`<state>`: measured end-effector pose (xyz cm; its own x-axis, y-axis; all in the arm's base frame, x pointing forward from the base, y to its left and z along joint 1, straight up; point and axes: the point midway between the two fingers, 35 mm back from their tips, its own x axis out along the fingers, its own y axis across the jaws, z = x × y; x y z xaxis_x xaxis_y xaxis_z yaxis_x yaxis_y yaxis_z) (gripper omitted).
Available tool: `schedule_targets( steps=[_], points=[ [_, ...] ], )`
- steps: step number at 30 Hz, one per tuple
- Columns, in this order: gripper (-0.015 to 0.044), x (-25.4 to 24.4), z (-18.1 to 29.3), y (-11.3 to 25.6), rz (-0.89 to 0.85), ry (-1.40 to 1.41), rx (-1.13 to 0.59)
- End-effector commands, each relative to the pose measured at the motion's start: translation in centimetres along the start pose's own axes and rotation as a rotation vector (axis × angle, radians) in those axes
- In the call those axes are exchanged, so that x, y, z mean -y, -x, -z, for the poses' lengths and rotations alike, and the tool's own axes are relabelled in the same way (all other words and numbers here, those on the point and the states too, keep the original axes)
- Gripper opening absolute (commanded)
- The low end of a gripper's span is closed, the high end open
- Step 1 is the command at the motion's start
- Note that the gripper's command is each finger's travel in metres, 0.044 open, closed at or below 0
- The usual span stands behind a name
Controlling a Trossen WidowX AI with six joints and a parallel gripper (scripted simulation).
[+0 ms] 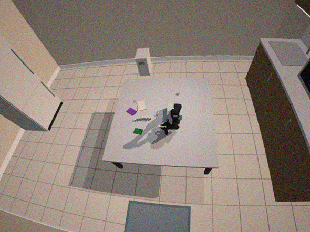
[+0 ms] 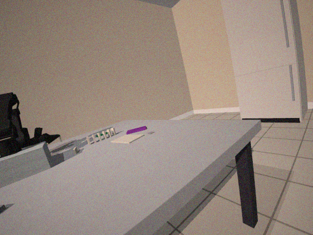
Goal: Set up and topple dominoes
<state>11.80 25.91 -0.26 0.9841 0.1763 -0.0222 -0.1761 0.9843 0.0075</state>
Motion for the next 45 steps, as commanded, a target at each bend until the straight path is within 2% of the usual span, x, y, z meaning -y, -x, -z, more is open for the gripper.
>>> schedule_targets(
  steps=[1, 11, 22, 35, 39, 45],
  points=[
    [0.0107, -0.2, 1.3, -0.1, 0.001, -0.015, -0.002],
    [0.0107, 0.0, 4.4, -0.3, 0.005, -0.015, -0.009],
    [0.0107, 0.1, 4.4, -0.3, 0.005, -0.015, -0.009],
    [0.0440, 0.1, 4.4, -0.3, 0.005, -0.015, -0.009],
    [0.0440, 0.0, 3.9, -0.3, 0.005, -0.014, -0.009],
    [0.0440, 0.1, -0.5, -0.2, 0.006, -0.005, -0.009]
  ],
)
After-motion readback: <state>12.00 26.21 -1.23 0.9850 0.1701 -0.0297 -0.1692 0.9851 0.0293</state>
